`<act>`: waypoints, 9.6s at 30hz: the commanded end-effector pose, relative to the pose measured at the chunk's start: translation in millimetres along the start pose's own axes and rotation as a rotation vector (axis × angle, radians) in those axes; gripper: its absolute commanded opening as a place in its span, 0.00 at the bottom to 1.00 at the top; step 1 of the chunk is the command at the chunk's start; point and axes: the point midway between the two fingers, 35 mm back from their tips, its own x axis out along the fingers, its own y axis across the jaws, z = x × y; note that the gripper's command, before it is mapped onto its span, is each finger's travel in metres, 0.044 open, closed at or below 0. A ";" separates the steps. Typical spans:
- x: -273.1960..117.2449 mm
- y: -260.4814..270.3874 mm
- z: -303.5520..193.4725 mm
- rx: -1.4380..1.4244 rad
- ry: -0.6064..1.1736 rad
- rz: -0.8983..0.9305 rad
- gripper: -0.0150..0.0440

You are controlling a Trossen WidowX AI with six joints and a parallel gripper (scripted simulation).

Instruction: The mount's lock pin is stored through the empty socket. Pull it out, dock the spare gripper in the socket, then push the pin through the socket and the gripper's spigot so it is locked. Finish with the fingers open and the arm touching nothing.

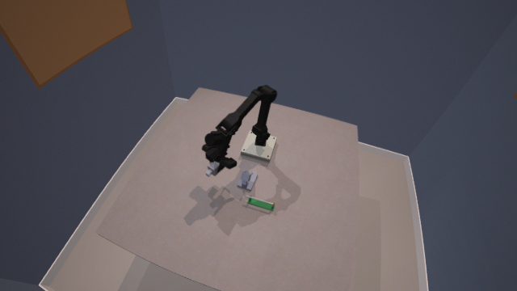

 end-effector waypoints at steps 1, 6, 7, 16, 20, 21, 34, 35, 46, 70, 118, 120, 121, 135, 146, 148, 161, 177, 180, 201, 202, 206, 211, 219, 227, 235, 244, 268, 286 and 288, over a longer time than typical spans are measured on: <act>0.5 0.0 -0.1 0.000 0.000 0.000 0.25; 0.5 0.2 -0.2 0.000 0.001 0.000 0.25; 0.4 0.7 -0.5 -0.001 0.003 0.001 0.25; -3.9 17.7 -11.6 -0.029 0.084 0.024 0.25; -6.7 25.8 -17.3 -0.044 0.124 0.034 0.25; -7.6 27.8 -18.7 -0.048 0.133 0.036 0.25; -19.8 47.9 -38.7 -0.076 0.262 0.047 0.25; -20.9 49.1 -40.3 -0.078 0.272 0.047 0.25; -34.4 66.9 -57.5 -0.110 0.382 0.064 0.25; -76.0 97.1 -96.9 -0.240 0.622 0.066 0.25; -57.6 117.8 -104.1 -0.313 0.724 0.062 0.25; -55.2 118.3 -103.5 -0.313 0.723 0.062 0.25; -54.0 118.6 -103.2 -0.313 0.723 0.062 0.25; -37.4 122.5 -98.3 -0.312 0.721 0.060 0.25; -37.4 122.3 -99.4 -0.309 0.726 0.059 0.25; -37.4 122.3 -99.4 -0.309 0.726 0.059 0.25; -37.4 122.3 -99.4 -0.309 0.726 0.059 0.70; -51.3 118.5 -104.4 -0.310 0.734 0.057 1.00; -57.1 116.9 -106.5 -0.311 0.739 0.056 1.00; -97.0 106.1 -120.3 -0.317 0.769 0.050 1.00; -99.0 105.6 -120.9 -0.317 0.771 0.050 1.00; -106.2 103.6 -123.8 -0.319 0.778 0.048 1.00; -112.8 101.4 -127.4 -0.318 0.761 0.052 1.00; -123.5 101.4 -120.3 -0.313 0.693 0.066 1.00; -135.4 101.0 -114.7 -0.308 0.623 0.080 1.00; -146.6 100.9 -108.9 -0.303 0.558 0.093 1.00; -149.8 101.3 -106.0 -0.307 0.535 0.100 1.00; -139.9 227.6 -95.3 -0.791 0.486 0.154 0.56; -40.0 267.4 -27.1 -1.931 0.495 0.252 0.56; -40.0 267.4 -27.1 -1.931 0.495 0.252 0.56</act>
